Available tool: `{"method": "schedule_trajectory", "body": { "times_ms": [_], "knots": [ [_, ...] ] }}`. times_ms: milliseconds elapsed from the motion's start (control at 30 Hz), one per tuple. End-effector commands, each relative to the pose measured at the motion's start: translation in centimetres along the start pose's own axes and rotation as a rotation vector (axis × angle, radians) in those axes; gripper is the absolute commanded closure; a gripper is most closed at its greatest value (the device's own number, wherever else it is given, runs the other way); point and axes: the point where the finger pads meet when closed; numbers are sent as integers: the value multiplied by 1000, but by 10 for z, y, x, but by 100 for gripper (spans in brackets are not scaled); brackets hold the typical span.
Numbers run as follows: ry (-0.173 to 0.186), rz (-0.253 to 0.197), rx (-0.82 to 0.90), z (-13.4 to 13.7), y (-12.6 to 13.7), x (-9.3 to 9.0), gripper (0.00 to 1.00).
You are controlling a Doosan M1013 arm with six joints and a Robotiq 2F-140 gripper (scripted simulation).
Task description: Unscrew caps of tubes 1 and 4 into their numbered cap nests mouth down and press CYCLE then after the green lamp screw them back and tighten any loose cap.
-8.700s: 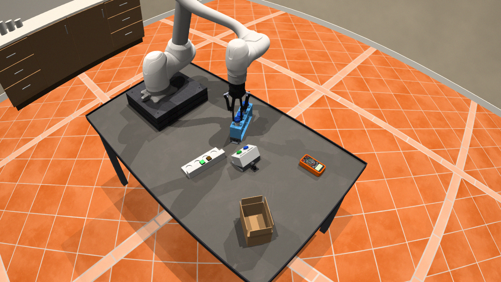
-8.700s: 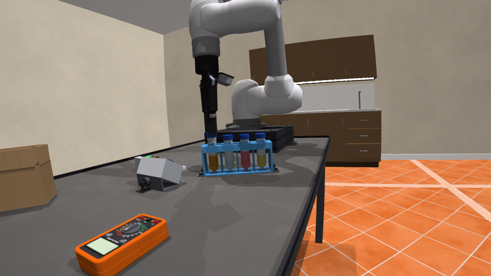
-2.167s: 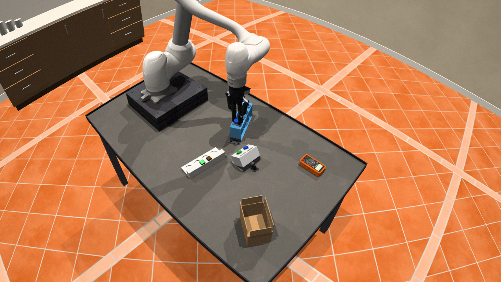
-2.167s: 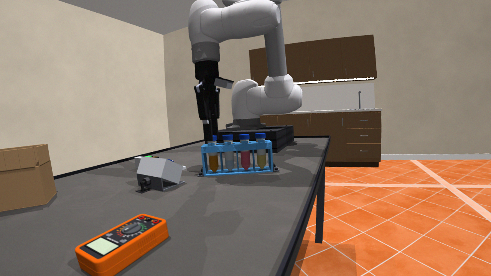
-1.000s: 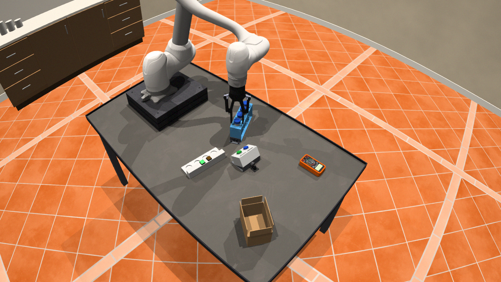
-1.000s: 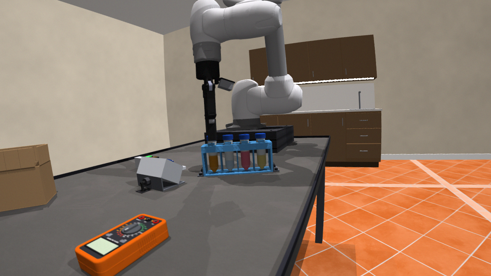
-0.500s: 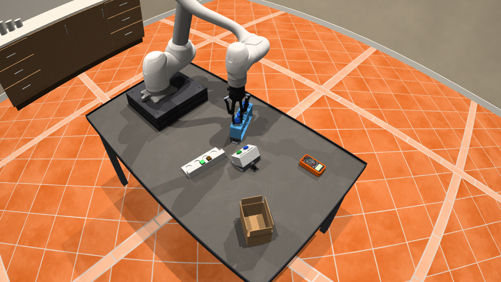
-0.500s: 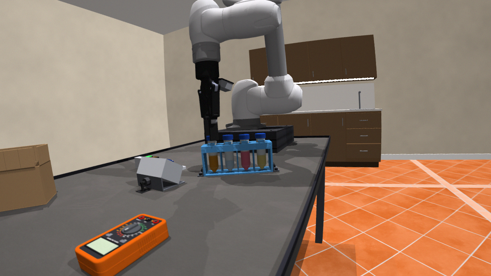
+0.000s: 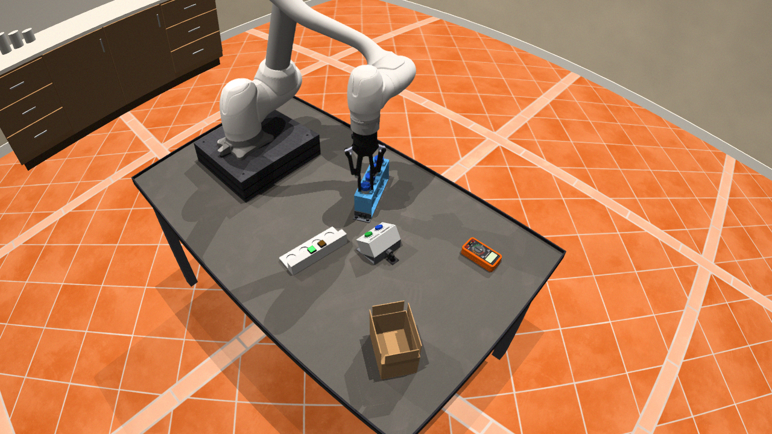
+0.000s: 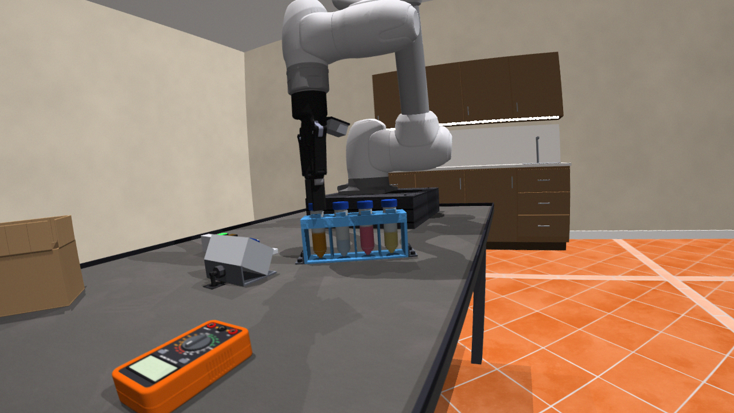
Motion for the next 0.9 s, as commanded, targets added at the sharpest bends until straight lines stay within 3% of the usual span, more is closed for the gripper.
{"method": "schedule_trajectory", "body": {
  "times_ms": [0, 133, 600, 800, 833, 867],
  "knots": [
    [0, -3, -167, 0, 0, 1, 70],
    [0, -3, -267, 0, 0, 1, 70],
    [1, -3, -965, 0, 0, 0, 70],
    [1, -3, -965, 0, 0, 0, 70],
    [1, -3, -965, 0, 0, 0, 59],
    [1, -3, -965, 0, 0, 0, 59]
  ]
}}
Point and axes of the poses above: the point where the finger pads meet when closed, its own x axis back along the fingers, its own z axis across the jaws, y = z × x, and after that the axes turned 9 degrees about -x, right-handed
